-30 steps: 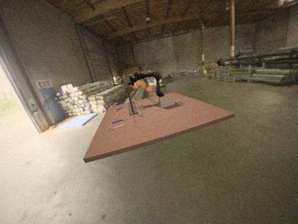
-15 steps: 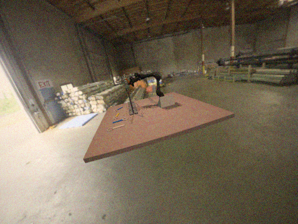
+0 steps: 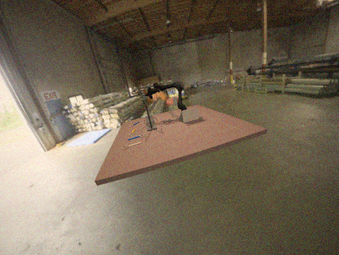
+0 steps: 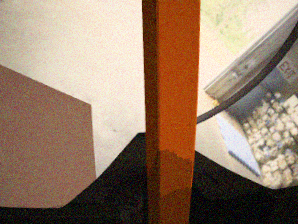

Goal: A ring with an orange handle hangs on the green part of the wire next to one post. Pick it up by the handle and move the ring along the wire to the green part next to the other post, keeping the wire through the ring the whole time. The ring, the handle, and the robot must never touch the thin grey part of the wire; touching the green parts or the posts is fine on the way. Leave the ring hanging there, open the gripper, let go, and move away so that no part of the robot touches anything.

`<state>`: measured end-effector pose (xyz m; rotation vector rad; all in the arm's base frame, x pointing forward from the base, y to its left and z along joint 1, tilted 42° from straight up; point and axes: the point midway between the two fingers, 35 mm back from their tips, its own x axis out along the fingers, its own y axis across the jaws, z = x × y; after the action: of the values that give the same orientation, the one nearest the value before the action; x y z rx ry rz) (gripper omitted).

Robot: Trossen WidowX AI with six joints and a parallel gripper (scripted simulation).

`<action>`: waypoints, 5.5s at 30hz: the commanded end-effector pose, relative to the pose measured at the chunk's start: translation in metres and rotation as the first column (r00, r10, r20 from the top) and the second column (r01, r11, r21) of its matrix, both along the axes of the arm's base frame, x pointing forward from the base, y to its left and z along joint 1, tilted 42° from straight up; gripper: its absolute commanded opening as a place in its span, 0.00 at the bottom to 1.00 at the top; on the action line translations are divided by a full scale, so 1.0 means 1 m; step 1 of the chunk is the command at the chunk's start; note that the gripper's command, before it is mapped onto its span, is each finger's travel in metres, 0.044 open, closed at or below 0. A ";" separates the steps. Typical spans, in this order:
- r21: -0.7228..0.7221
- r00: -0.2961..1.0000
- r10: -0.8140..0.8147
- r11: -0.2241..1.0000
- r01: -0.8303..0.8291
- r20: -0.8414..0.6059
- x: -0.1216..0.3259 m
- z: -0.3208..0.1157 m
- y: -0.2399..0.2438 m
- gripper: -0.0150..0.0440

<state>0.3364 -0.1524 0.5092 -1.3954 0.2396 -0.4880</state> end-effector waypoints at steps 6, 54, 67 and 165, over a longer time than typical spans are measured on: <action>-0.120 1.000 -0.004 0.993 0.003 -0.010 0.001 0.003 0.000 0.00; -0.642 0.994 -0.111 0.761 0.097 0.019 -0.009 0.023 0.010 0.00; -0.763 0.991 -0.128 0.636 0.113 0.040 -0.011 0.028 0.014 0.00; -0.595 0.991 -0.128 0.795 0.119 0.026 -0.011 -0.040 -0.074 0.00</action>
<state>0.3252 -0.2184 0.4824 -2.0887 0.1690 -0.7201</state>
